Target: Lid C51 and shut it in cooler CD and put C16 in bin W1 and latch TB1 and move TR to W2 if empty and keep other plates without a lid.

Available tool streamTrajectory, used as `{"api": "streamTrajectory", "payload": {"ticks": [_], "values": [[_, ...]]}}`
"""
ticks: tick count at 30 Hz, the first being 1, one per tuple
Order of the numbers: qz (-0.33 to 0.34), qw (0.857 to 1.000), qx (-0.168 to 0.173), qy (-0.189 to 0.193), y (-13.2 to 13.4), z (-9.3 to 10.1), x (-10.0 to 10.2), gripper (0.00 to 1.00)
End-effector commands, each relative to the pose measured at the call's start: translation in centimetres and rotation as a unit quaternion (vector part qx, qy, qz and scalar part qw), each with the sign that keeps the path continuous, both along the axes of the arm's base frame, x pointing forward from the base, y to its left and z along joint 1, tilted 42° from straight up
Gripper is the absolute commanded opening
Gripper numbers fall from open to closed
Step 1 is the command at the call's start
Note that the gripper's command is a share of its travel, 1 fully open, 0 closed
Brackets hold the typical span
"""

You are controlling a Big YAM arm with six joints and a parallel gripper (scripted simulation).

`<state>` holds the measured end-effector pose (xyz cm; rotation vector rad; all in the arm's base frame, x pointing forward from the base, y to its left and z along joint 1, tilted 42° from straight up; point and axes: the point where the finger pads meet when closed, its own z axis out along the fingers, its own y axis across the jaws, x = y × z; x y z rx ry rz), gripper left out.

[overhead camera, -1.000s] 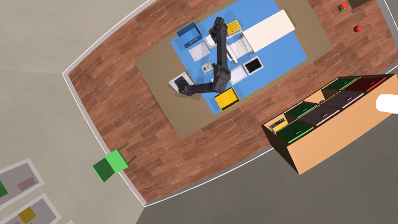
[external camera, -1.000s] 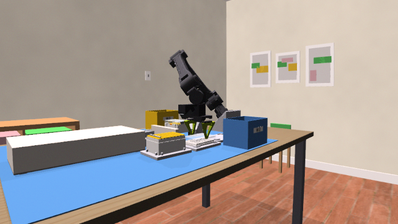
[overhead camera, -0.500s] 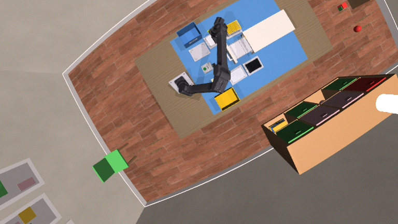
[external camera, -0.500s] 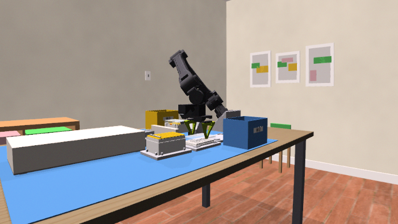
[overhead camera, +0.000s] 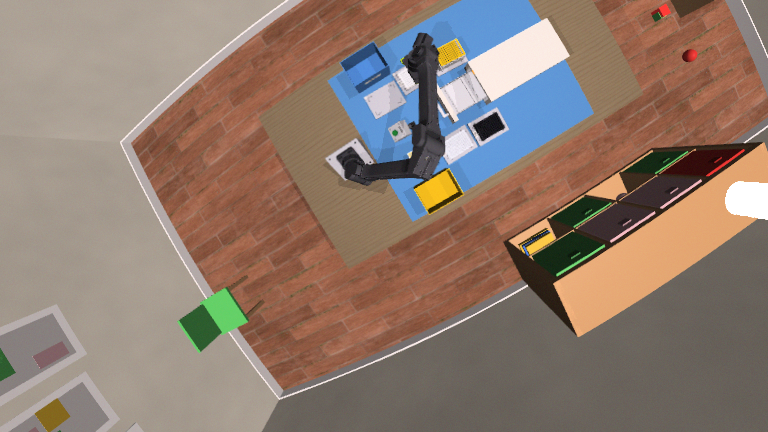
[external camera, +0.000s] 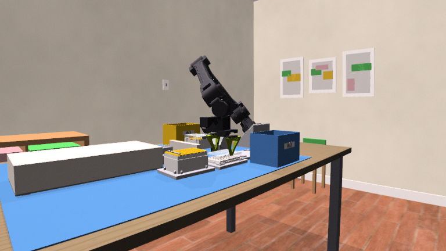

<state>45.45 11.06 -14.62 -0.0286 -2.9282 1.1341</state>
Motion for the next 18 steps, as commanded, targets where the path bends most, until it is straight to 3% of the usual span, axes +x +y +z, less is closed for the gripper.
{"api": "streamTrajectory", "payload": {"ticks": [1,15,18], "values": [[0.002,1.0,0.003,-0.006,-0.2,0.0,0.6,0.0],[0.002,1.0,0.004,-0.008,-0.1,0.1,0.7,0.0],[0.005,1.0,0.007,-0.017,1.0,0.8,1.3,0.0]]}}
